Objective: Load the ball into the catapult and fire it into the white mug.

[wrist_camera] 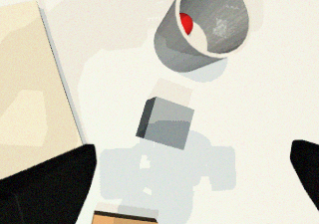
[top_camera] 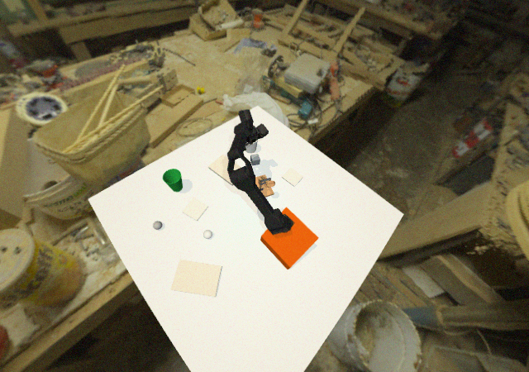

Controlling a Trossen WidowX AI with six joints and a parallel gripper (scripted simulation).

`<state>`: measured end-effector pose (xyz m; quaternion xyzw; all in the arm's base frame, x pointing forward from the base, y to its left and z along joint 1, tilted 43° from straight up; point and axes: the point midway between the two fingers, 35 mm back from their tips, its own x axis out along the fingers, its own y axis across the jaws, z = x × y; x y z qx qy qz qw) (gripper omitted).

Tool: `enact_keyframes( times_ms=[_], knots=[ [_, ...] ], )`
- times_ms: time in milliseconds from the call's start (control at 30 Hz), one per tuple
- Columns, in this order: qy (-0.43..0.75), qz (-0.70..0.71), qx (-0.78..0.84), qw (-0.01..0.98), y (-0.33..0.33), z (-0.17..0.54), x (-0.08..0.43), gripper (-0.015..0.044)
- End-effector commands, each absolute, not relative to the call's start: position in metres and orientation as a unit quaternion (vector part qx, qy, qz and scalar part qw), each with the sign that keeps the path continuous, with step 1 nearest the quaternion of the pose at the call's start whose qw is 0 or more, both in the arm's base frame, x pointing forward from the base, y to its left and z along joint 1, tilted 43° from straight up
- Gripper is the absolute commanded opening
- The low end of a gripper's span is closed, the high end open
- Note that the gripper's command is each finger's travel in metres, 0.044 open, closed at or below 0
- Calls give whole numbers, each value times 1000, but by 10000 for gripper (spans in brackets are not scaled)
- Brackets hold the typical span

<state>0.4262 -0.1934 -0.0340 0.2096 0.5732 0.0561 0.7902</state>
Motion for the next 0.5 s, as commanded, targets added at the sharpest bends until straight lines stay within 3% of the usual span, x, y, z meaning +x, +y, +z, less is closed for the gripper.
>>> enact_keyframes(
  times_ms=[0, 467],
  knots=[
    [552, 28, 258, 792, -217, -40, 434, 440],
    [474, -48, 395, 785, -289, -46, 440, 440]
  ],
)
